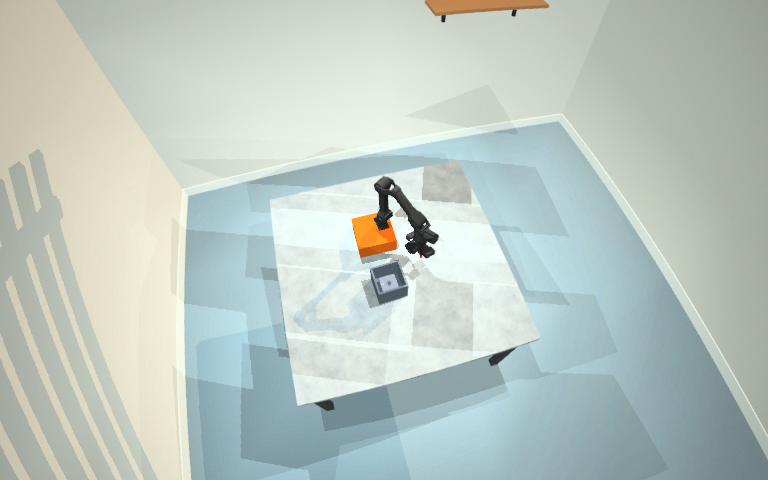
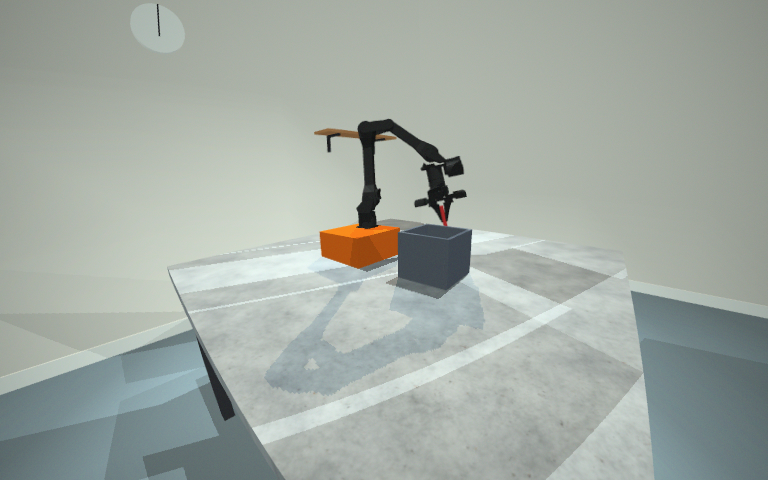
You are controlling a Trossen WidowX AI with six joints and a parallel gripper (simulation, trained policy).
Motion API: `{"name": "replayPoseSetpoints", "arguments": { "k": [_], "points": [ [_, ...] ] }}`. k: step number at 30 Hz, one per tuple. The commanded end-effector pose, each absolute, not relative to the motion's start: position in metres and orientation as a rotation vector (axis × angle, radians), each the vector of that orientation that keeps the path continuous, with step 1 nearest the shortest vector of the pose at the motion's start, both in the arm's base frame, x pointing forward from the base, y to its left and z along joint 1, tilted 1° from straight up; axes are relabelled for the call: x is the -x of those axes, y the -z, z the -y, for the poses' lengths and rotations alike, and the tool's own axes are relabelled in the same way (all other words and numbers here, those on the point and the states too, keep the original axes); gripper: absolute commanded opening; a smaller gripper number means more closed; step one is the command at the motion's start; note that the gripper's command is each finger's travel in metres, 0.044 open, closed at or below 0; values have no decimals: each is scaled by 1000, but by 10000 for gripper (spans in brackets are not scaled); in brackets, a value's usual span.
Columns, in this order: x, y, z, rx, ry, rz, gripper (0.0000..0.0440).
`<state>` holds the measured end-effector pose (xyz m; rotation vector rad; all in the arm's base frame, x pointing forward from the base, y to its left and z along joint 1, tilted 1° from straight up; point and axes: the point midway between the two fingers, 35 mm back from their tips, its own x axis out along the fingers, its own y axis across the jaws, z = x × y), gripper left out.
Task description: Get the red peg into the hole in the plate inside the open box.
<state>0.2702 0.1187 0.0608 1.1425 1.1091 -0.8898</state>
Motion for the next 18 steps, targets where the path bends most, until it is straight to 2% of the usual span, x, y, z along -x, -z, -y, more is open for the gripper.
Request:
{"name": "replayPoseSetpoints", "arguments": {
  "k": [1, 18],
  "points": [
    [-279, -73, -111, -1144, 879, -1084, 0],
    [-303, -111, -55, -1105, 925, -1026, 0]
  ]
}}
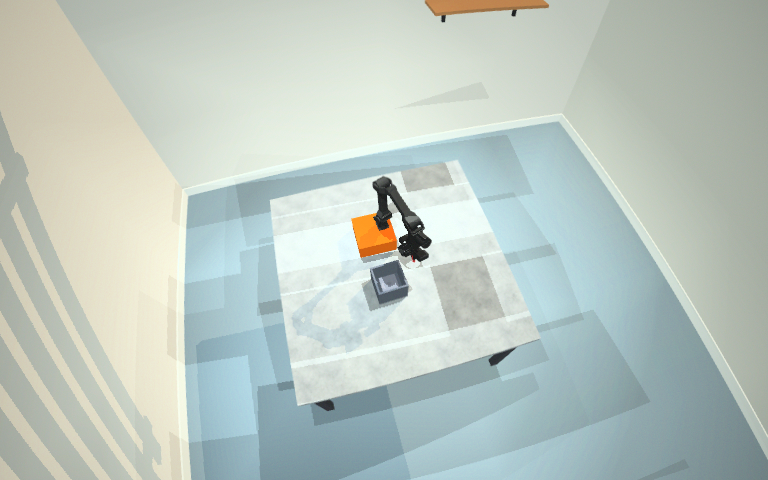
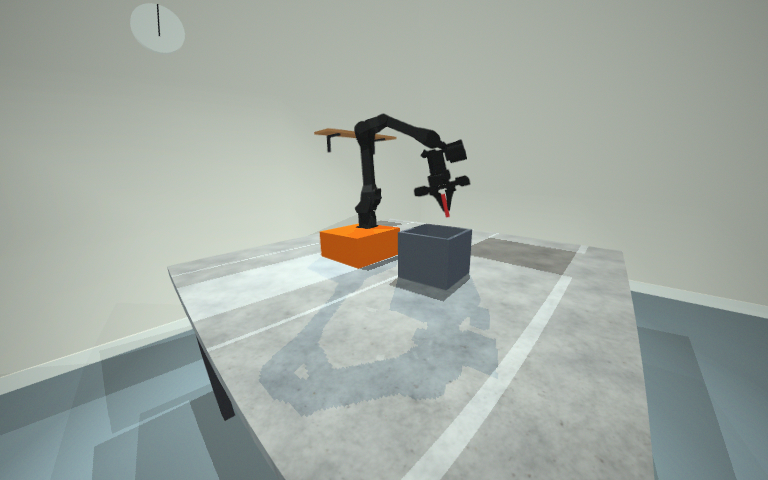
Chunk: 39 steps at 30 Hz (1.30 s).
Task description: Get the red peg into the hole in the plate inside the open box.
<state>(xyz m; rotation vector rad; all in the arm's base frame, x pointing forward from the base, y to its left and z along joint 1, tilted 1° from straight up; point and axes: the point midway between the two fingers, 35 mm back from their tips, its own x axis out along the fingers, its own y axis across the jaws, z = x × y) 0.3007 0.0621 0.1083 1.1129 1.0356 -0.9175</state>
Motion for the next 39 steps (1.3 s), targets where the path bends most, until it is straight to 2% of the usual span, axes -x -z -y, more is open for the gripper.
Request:
{"name": "replayPoseSetpoints", "arguments": {
  "k": [1, 39],
  "points": [
    [-304, -112, -51, -1102, 930, -1024, 0],
    [-322, -87, 51, -1057, 1060, -1090, 0]
  ]
}}
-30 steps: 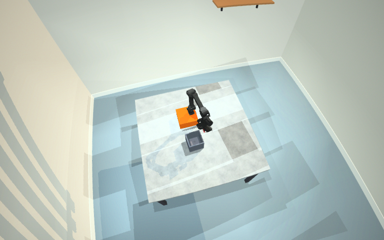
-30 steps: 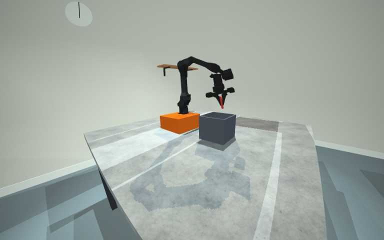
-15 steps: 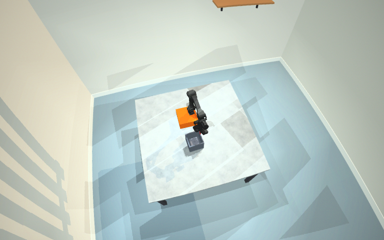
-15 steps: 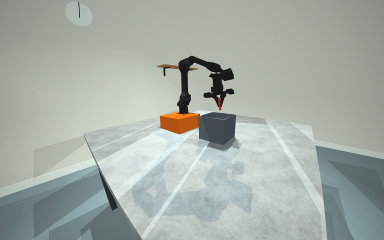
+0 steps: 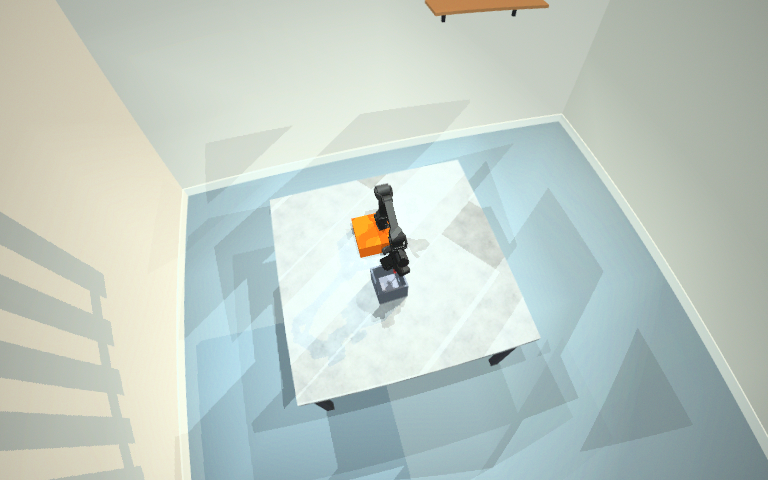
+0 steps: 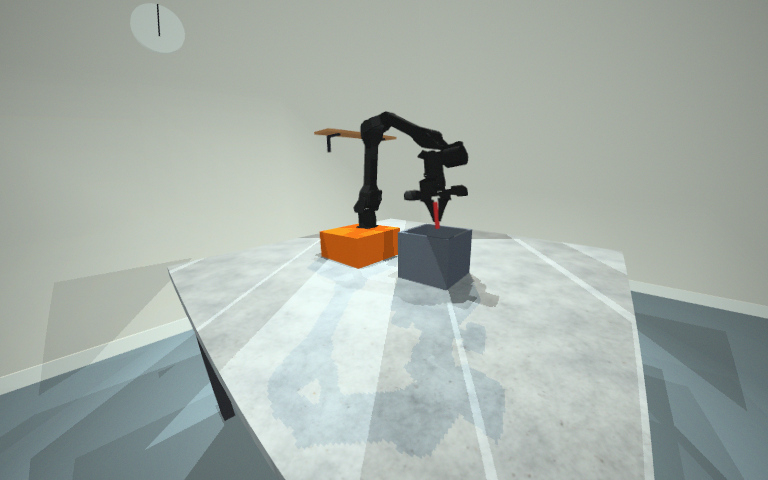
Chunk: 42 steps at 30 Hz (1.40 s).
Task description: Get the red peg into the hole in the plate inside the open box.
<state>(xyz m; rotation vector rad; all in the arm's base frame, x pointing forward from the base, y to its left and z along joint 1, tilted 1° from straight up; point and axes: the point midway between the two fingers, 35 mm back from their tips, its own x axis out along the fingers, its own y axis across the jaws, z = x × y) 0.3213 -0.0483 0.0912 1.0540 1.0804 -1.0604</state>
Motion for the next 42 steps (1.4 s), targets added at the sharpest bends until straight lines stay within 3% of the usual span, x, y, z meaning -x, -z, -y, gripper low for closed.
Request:
{"name": "replayPoseSetpoints", "arguments": {
  "k": [1, 30, 38, 42],
  "points": [
    [-322, -84, 53, -1058, 1062, -1092, 0],
    [-338, -27, 88, -1040, 1034, -1160, 0],
    [-339, -15, 89, -1014, 1027, -1207, 101],
    [-338, -15, 85, -1038, 1014, -1245, 105]
  ]
}}
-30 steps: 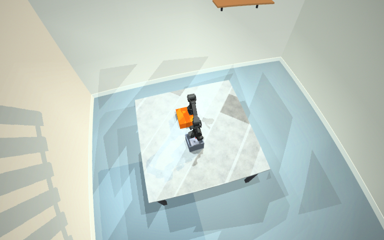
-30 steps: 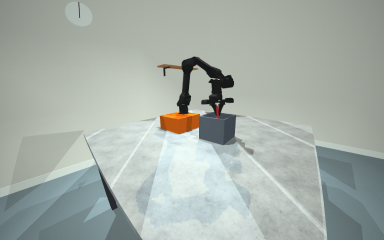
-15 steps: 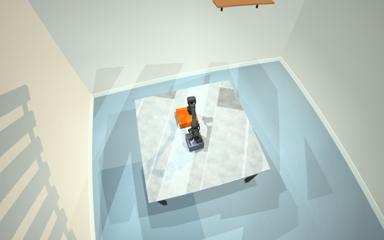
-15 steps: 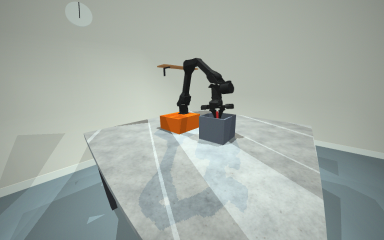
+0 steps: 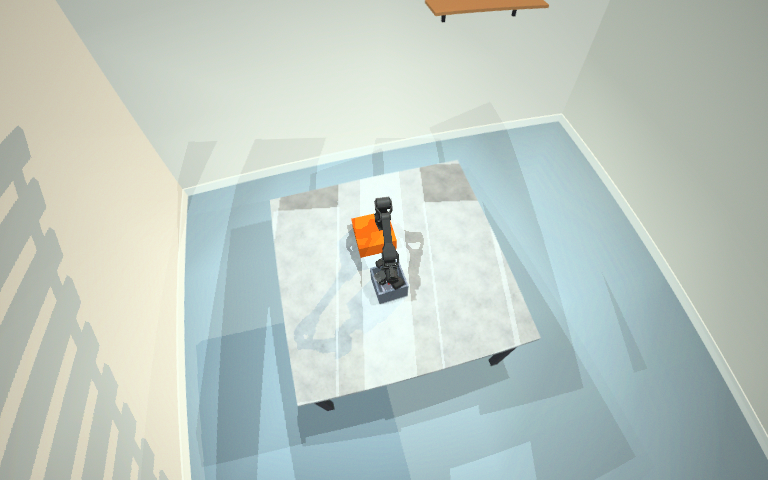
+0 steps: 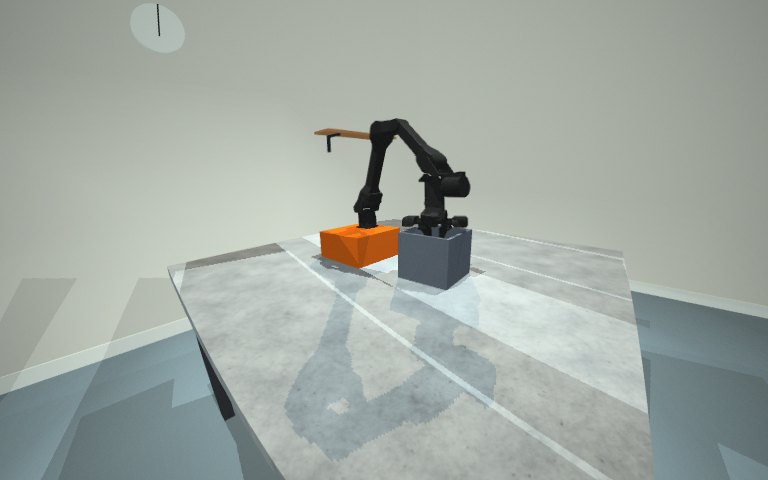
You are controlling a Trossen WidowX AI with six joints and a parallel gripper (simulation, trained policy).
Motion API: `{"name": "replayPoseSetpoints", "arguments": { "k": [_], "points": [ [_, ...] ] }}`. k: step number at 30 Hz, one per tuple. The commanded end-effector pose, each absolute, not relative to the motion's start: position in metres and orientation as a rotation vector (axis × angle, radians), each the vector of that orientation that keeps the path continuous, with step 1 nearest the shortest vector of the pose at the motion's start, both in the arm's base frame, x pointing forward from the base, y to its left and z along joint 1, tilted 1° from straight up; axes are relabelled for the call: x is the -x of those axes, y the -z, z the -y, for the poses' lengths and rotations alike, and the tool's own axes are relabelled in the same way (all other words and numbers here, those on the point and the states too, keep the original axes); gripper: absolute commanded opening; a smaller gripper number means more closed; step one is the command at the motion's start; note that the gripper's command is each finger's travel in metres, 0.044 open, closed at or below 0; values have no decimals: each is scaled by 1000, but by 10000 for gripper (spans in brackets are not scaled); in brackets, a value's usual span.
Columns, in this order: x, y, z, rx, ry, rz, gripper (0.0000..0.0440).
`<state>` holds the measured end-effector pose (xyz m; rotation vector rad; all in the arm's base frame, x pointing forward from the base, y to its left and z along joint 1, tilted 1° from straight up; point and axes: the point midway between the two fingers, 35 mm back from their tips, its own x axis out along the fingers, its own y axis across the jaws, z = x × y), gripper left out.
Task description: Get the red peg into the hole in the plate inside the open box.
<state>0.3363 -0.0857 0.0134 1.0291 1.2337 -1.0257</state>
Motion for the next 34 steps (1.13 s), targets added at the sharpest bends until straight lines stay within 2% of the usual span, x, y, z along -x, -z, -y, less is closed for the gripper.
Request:
{"name": "replayPoseSetpoints", "arguments": {
  "k": [1, 4, 17, 34],
  "points": [
    [-337, -15, 86, -1041, 1013, -1251, 110],
    [-341, -21, 87, -1073, 992, -1270, 126],
    [-355, -50, 95, -1219, 886, -1301, 147],
    [-383, -116, 120, -1338, 713, -1179, 183]
  ]
}}
